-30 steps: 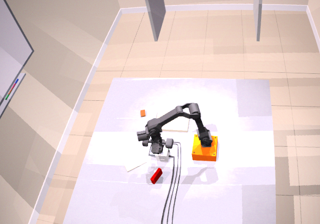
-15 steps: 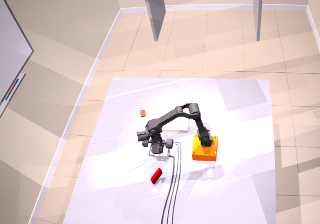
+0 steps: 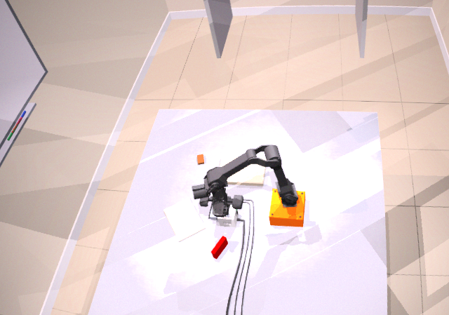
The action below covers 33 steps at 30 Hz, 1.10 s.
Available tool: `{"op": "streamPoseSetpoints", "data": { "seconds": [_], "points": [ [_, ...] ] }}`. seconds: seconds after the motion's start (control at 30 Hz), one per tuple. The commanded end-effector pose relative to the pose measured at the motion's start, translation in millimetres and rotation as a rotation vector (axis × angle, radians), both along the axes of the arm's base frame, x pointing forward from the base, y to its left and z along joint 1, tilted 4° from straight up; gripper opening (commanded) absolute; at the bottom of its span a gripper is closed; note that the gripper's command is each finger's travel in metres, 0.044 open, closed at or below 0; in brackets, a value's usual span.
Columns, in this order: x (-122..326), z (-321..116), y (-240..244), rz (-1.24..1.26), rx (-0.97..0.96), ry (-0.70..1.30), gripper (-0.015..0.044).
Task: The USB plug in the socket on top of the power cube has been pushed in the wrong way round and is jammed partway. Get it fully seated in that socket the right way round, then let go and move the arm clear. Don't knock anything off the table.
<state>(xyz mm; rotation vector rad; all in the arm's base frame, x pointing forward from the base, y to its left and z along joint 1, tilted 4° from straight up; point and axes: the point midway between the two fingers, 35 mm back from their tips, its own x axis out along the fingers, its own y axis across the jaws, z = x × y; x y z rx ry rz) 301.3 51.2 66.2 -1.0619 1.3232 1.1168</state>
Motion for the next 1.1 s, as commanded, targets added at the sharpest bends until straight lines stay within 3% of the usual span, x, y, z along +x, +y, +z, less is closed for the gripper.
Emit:
{"op": "streamPoseSetpoints", "data": {
  "seconds": [0.0, 1.07],
  "points": [
    [0.0, -0.9, 0.2, 0.006, 0.001, 0.0, 0.0],
    [-0.2, -4.8, 0.3, 0.006, 0.001, 0.0, 0.0]
  ]
}}
